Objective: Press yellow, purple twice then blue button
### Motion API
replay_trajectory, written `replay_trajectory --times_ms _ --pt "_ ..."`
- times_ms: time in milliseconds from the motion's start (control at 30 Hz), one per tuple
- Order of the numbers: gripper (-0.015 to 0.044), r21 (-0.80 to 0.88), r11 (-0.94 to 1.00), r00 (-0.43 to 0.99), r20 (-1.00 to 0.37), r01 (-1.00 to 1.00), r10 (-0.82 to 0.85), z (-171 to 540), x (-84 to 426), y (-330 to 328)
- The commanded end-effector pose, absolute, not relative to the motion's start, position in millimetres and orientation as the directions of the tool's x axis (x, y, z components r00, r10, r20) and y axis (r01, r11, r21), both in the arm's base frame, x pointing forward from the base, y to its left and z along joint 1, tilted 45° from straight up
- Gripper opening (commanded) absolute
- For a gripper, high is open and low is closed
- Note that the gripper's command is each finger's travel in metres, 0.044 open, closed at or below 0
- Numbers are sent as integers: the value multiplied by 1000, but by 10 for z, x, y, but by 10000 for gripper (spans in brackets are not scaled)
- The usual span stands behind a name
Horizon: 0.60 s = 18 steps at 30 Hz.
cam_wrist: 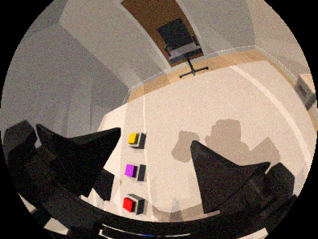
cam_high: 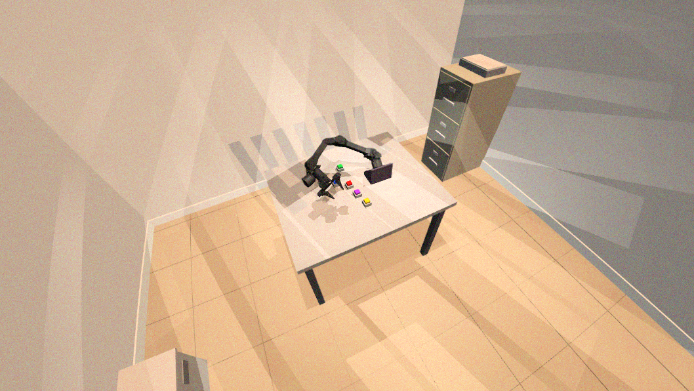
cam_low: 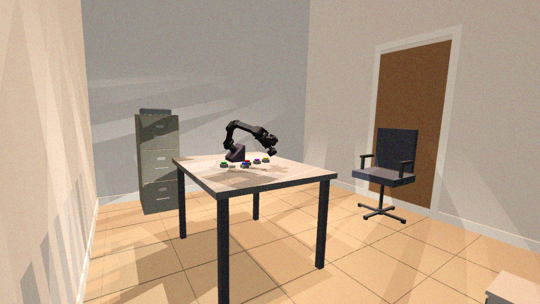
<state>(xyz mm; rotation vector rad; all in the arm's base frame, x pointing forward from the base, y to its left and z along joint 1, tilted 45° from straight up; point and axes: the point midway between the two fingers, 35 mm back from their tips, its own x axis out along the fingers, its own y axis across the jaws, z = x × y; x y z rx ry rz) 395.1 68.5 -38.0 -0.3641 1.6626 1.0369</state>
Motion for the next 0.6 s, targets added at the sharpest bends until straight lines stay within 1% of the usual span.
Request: replay_trajectory --times_ms 0,267,400,567 --pt "400 261 821 -445 -896 -507 10 -598 3494 1107" --pt "400 -43 927 -437 -873 -373 -217 -724 3107 1353" --pt "400 -215 929 -406 -853 -301 -328 -771 2915 1444" --pt "400 -416 889 -341 -821 -193 -458 -812 2685 1529"
